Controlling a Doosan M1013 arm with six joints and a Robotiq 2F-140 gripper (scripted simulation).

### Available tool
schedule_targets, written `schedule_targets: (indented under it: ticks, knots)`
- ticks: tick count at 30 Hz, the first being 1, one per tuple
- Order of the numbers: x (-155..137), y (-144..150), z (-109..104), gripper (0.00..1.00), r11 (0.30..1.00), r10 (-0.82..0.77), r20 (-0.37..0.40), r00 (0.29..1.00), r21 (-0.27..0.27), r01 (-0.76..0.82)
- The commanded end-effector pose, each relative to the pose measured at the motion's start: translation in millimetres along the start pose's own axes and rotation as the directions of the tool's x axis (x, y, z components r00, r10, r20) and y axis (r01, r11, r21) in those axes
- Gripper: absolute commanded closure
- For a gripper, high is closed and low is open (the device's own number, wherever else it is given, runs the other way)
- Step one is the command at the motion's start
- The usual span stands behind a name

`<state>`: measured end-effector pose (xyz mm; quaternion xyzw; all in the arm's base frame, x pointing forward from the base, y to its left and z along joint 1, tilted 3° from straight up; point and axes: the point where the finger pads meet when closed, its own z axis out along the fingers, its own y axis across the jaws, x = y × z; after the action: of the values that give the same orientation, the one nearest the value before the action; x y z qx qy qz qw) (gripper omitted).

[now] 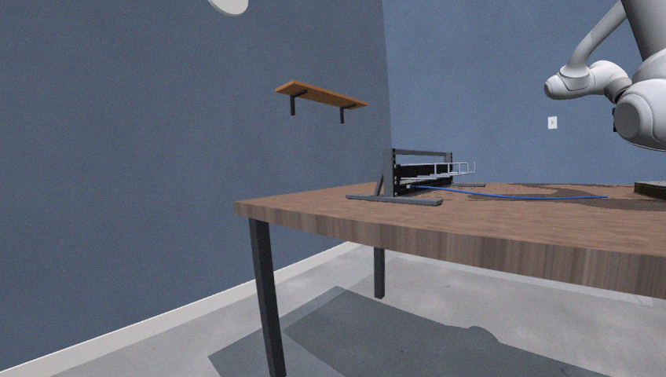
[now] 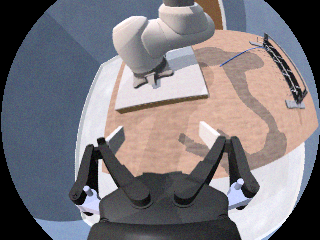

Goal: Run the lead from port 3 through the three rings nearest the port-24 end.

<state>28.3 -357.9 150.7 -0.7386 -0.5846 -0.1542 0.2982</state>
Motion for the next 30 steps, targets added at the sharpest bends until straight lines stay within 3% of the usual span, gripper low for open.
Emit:
schedule_targets:
  ticks: [1,22,30]
  knots:
    - [0.1,0.0,0.0,0.0,1.0,0.0,0.0,1.0,0.0,0.0]
    - [0.0,2.9,-1.5,0.0,1.0,0.009,0.005,1.0,0.003,-0.009]
    - [2.1,43.4,-20.8,0.0,0.992,0.121,0.079,0.989,0.026,-0.124]
